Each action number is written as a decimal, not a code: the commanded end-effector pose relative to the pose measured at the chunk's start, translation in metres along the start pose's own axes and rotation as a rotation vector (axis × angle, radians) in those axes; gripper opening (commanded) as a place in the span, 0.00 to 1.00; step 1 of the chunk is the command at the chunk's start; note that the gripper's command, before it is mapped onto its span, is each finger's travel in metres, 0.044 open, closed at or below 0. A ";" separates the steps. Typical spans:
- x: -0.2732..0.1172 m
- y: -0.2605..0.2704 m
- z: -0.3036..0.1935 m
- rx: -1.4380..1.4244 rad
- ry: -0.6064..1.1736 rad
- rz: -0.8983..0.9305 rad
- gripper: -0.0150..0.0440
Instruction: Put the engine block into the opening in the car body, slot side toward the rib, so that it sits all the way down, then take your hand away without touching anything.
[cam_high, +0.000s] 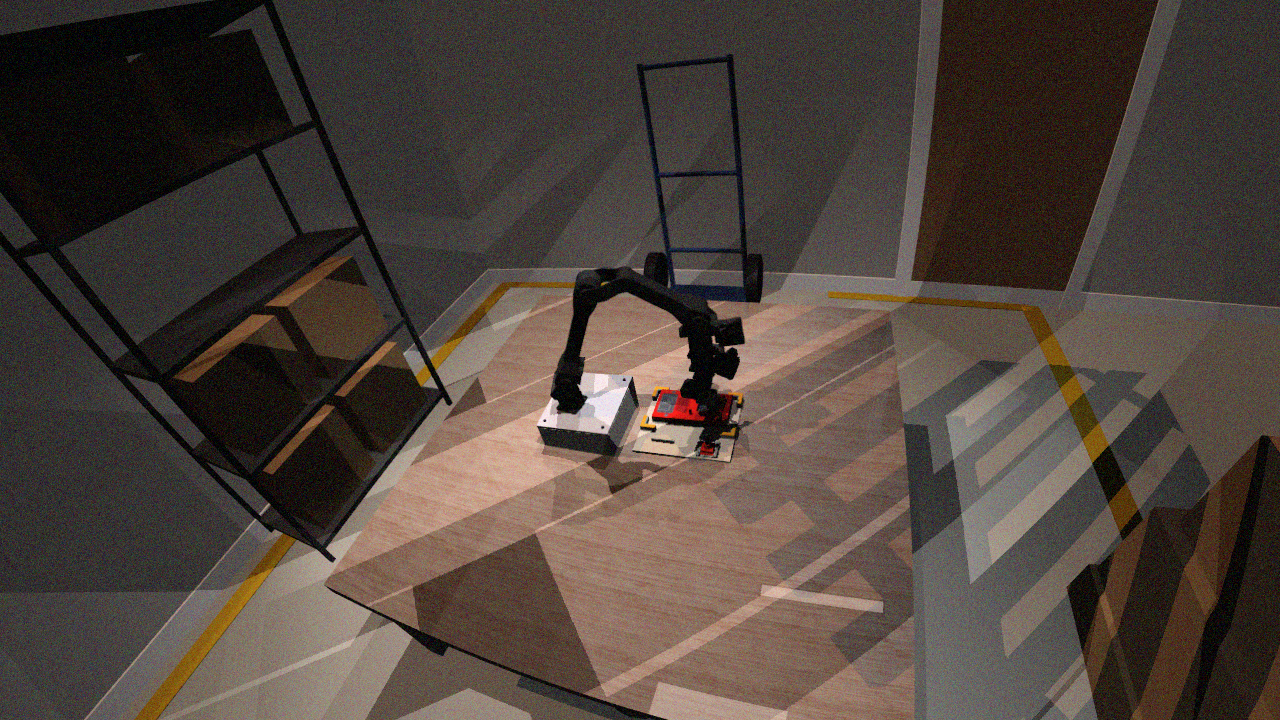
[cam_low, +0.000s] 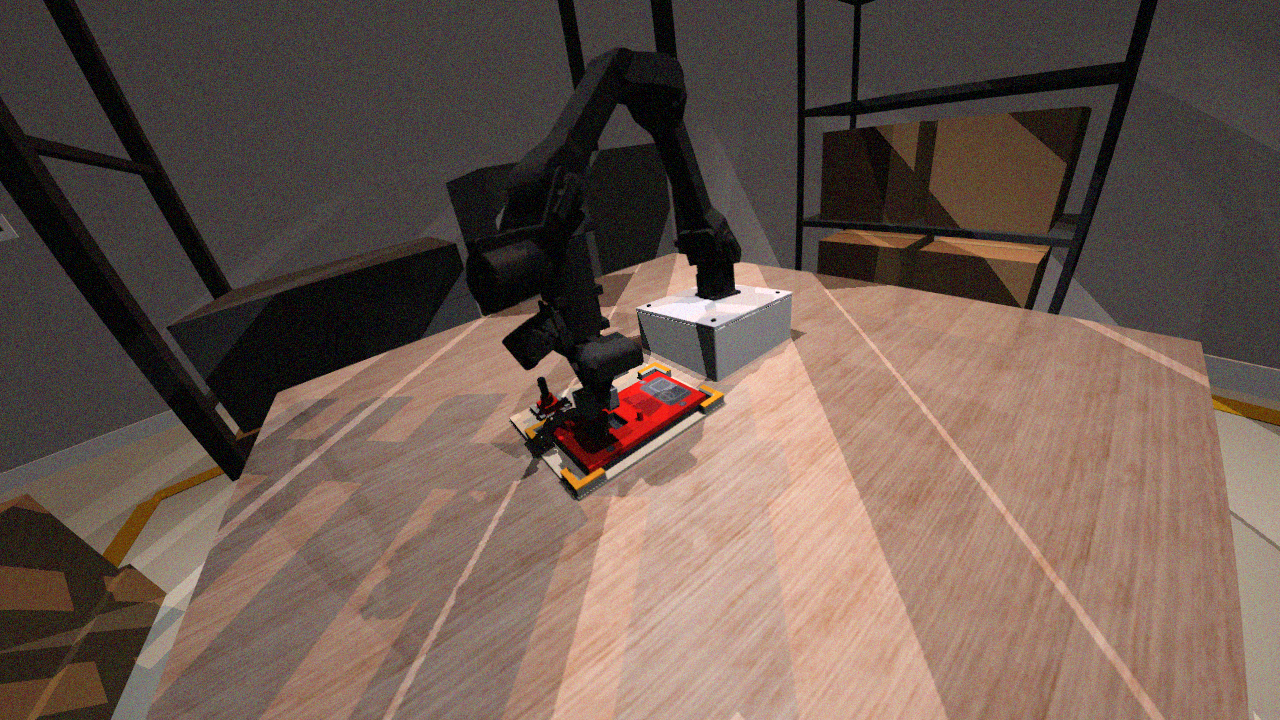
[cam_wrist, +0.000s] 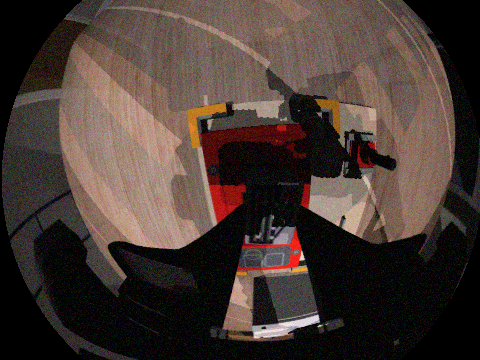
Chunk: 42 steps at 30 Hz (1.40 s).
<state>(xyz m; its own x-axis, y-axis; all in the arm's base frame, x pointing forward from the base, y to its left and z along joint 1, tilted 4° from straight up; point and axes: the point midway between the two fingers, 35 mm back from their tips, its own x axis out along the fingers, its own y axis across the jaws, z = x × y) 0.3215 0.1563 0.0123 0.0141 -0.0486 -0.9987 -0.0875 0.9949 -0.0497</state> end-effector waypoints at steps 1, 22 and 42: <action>0.006 0.007 -0.002 -0.108 0.007 0.001 0.25; 0.006 0.007 -0.002 -0.106 0.007 0.001 0.52; 0.006 0.007 -0.001 -0.051 0.007 0.000 0.52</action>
<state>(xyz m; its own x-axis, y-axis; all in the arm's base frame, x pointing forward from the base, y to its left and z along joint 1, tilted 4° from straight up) 0.3194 0.1625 0.0067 0.0080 -0.0518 -0.9986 -0.1424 0.9884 -0.0524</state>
